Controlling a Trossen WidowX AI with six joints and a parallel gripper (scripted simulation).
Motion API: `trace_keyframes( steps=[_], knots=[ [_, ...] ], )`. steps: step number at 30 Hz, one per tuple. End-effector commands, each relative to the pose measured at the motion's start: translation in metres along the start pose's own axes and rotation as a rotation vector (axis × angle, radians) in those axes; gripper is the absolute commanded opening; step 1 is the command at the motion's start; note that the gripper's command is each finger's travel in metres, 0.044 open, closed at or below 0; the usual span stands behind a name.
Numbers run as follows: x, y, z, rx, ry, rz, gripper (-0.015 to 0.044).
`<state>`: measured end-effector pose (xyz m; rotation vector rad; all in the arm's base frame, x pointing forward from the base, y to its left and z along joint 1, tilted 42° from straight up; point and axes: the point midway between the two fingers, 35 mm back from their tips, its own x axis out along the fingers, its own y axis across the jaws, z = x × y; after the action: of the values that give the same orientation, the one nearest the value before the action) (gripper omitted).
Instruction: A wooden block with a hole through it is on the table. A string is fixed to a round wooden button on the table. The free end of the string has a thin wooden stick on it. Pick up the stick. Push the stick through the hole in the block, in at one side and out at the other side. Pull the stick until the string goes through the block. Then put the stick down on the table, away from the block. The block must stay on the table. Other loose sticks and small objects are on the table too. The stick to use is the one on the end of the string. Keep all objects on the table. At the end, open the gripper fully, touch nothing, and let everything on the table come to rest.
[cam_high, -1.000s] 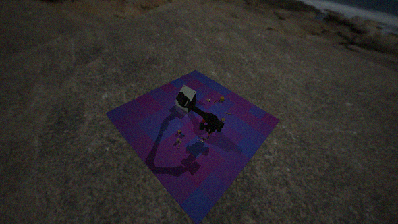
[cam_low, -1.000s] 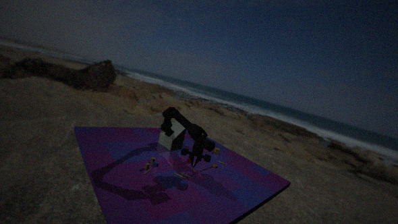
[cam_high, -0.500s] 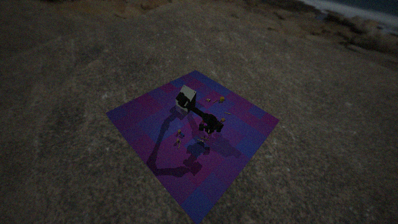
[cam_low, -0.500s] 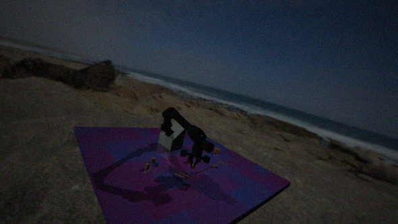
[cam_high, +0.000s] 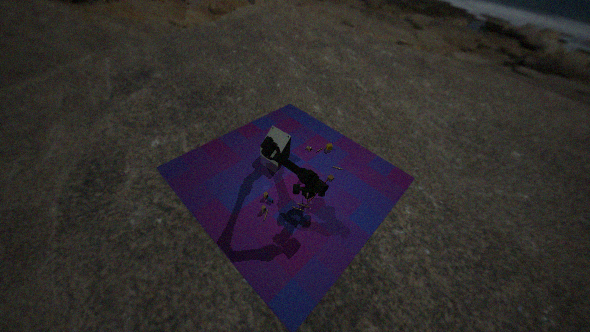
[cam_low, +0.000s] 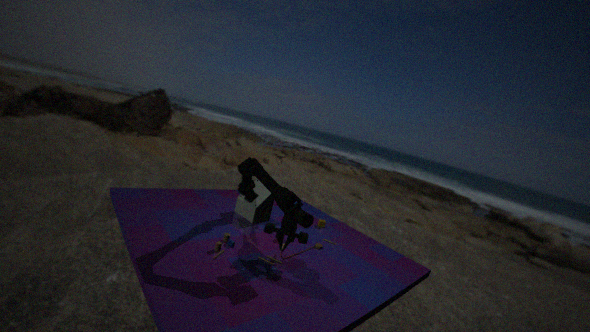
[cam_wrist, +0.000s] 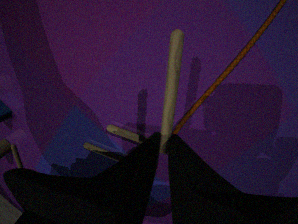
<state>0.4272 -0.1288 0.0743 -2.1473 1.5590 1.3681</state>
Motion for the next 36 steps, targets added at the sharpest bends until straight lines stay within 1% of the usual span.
trace_keyframes(
  steps=[1,29,36],
  knots=[
    [0.001,0.005,0.0,0.001,0.002,-0.002,0.0],
    [0.024,0.029,0.016,-0.001,0.0,0.0,0.0],
    [0.025,0.03,0.019,-0.001,0.001,0.0,0.0]
  ],
)
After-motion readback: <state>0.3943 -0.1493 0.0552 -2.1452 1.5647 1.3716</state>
